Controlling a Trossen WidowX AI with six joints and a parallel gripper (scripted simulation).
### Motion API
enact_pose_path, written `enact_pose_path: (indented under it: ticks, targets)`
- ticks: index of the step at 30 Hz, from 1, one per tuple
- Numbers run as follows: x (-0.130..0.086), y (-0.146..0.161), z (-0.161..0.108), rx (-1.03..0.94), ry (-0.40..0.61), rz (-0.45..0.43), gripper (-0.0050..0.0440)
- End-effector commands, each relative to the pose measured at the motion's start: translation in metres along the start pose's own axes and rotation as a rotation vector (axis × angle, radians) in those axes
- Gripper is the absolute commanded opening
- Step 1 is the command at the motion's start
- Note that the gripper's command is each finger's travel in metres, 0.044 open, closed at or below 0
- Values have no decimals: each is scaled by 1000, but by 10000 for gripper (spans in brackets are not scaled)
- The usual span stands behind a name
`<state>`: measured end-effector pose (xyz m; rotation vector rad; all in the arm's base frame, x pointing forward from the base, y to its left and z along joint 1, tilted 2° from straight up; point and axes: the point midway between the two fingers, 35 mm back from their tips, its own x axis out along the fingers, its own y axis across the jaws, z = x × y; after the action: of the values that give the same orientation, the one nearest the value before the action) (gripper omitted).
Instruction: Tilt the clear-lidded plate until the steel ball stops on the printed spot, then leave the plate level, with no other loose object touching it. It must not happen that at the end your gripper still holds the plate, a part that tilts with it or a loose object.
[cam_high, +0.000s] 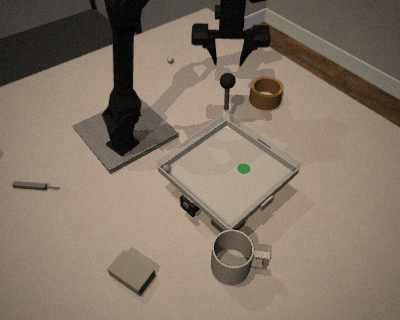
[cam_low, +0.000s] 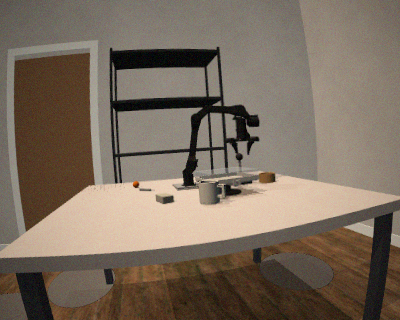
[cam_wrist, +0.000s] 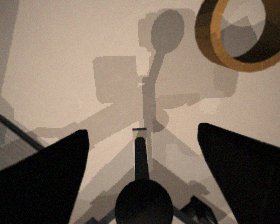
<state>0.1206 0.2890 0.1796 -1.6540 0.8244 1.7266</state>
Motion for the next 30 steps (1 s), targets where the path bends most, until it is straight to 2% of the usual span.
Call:
enact_pose_path:
  ticks: [1,6,11,14,21,30]
  targets:
    - [0,2,-11,-9,-1,-4,300]
    - [0,2,-11,-9,-1,-4,300]
    - [-1,1,-51,-9,-1,-4,300]
    - [0,1,-61,-9,-1,-4,300]
    - [0,1,-61,-9,-1,-4,300]
    - [13,1,-61,-9,-1,-4,300]
